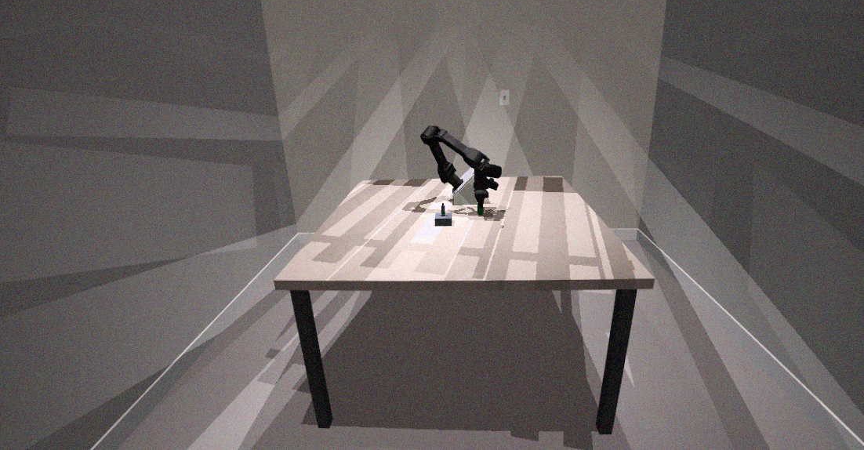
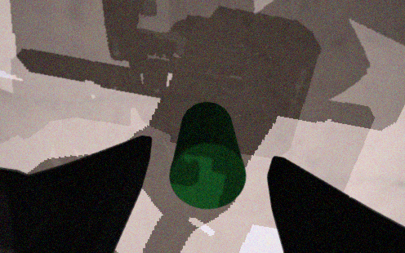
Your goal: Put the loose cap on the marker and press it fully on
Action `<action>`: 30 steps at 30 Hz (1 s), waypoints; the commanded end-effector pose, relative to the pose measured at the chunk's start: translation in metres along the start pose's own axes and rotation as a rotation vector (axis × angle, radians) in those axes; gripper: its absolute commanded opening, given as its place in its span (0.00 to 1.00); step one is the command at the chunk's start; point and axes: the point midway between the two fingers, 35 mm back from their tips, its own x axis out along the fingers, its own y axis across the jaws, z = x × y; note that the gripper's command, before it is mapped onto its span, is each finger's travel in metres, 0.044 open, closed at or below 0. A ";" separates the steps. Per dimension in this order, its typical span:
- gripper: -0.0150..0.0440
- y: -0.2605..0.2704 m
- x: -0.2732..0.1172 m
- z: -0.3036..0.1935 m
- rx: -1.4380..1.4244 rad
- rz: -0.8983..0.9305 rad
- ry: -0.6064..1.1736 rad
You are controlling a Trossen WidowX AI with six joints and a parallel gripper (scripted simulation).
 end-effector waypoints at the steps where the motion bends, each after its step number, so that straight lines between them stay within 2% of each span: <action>1: 0.66 0.000 0.006 -0.001 -0.004 -0.002 0.006; 14: 0.66 0.001 0.024 -0.003 -0.003 -0.002 0.008; 18: 0.48 0.001 0.024 -0.003 -0.004 -0.002 0.008; 27: 0.38 0.002 0.024 -0.003 -0.004 -0.002 0.008; 30: 0.25 0.003 0.023 -0.003 0.004 0.001 0.005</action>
